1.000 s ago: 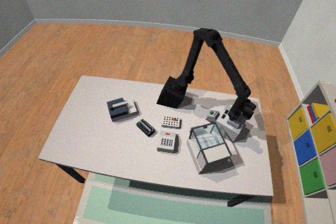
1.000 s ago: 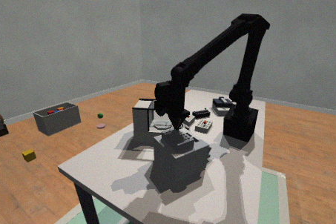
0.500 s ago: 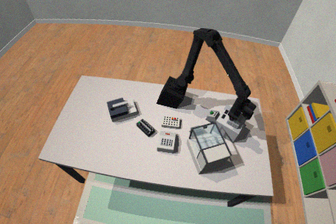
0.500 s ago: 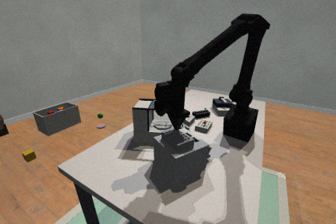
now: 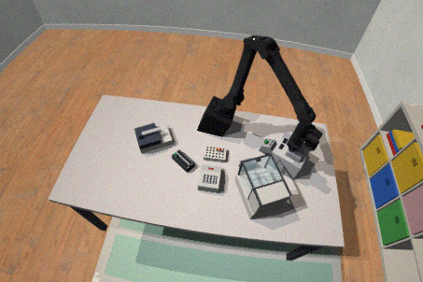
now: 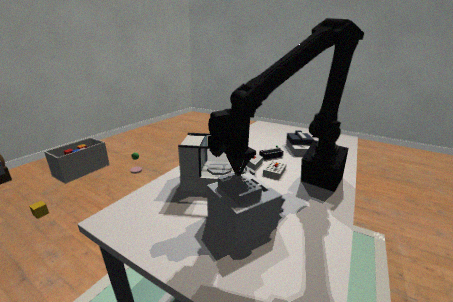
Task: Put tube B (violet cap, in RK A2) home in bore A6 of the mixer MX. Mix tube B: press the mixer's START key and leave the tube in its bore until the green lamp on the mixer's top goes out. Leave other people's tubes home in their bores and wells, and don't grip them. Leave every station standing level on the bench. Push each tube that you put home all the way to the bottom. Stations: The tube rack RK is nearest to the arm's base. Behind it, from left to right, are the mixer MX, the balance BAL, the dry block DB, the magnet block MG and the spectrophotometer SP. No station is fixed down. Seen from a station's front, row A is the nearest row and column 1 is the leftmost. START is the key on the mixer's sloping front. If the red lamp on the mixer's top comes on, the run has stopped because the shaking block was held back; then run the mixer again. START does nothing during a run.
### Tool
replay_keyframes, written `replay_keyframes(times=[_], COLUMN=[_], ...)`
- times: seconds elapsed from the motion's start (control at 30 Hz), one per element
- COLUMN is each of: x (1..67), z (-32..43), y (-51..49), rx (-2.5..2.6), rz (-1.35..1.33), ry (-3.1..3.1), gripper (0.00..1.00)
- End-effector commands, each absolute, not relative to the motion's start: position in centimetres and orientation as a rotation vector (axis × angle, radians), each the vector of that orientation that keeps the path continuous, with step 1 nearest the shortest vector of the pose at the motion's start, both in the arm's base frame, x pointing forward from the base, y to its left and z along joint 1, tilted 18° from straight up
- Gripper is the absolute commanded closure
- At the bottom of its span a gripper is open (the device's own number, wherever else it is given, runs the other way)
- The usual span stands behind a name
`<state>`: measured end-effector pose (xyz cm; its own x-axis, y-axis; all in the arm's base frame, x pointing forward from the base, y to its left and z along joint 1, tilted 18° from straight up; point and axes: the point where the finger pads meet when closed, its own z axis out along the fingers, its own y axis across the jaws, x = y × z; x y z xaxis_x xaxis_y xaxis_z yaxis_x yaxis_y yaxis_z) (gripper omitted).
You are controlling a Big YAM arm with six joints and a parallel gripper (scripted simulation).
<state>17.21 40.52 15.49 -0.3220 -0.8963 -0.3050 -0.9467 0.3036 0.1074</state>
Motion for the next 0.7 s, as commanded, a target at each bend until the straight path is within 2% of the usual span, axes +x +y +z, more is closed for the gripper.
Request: replay_keyframes(times=[0.0, 0.67], x=[17.24, 17.14], z=[14.09, 13.79], y=[41.23, 41.33], rx=[-1.707, -1.709], rz=[0.388, 0.388], ry=[2.386, 2.384], gripper=[0.91, 0.91])
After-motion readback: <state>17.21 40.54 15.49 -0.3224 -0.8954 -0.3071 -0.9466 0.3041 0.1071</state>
